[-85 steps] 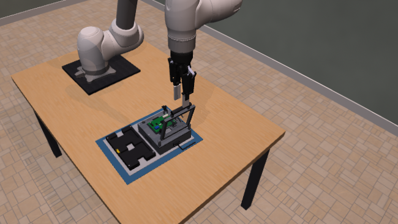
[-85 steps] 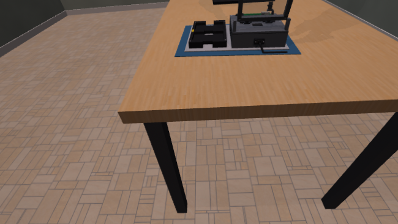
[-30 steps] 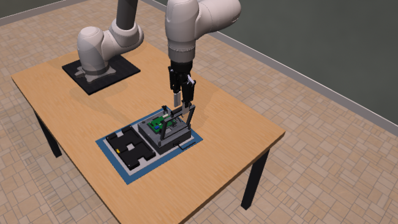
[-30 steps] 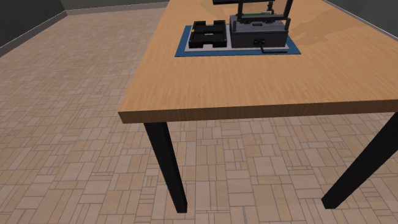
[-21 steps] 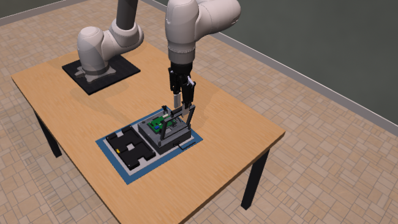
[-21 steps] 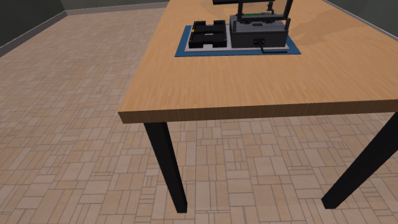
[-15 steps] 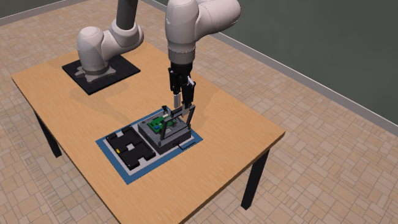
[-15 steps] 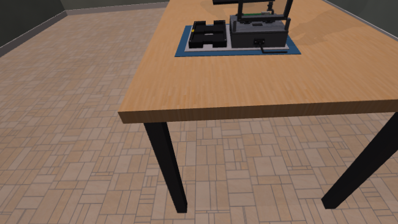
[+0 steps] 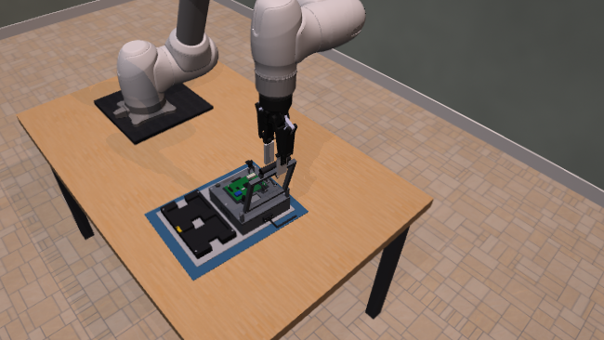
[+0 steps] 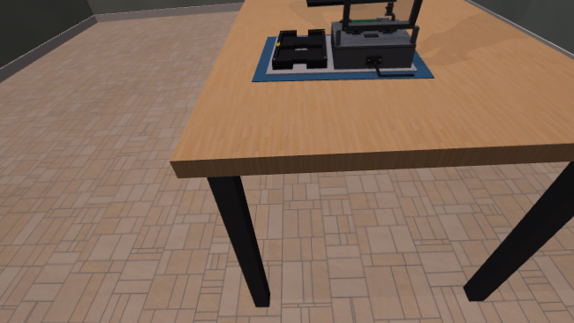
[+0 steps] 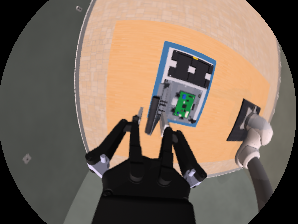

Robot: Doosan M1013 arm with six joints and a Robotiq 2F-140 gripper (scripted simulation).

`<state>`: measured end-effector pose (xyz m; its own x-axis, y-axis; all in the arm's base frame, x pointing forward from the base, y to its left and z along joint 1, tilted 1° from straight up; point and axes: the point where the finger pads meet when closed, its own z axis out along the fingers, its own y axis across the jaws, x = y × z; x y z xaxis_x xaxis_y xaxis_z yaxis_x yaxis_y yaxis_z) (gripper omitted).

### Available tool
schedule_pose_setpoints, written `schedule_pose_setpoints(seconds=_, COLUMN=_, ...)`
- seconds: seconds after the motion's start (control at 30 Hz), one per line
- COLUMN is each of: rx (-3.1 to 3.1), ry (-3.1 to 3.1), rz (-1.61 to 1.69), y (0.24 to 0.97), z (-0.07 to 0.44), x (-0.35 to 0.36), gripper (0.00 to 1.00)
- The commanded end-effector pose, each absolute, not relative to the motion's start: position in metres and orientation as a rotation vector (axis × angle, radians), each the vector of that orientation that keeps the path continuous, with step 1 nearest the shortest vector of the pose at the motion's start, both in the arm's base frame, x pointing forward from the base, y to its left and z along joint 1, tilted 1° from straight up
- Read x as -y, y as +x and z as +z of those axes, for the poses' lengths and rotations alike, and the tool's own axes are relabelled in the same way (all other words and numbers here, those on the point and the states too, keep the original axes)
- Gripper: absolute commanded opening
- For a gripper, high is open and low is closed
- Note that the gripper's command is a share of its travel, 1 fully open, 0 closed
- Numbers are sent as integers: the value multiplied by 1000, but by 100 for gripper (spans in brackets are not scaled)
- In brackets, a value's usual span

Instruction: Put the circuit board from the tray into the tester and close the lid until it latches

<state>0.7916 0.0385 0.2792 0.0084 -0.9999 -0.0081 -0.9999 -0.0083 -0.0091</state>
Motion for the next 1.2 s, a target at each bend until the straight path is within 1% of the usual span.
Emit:
schedule_pose_setpoints(seconds=0.0, rx=-2203, ry=-2222, rz=-1, y=792, z=279, x=-38, gripper=30)
schedule_pose_setpoints(seconds=0.53, rx=-2203, ry=-2222, rz=-1, y=792, z=279, x=-38, gripper=30)
schedule_pose_setpoints(seconds=0.57, rx=-2203, ry=-2222, rz=-1, y=792, z=279, x=-38, gripper=0)
schedule_pose_setpoints(seconds=1.17, rx=-2203, ry=-2222, rz=-1, y=792, z=279, x=-38, gripper=0)
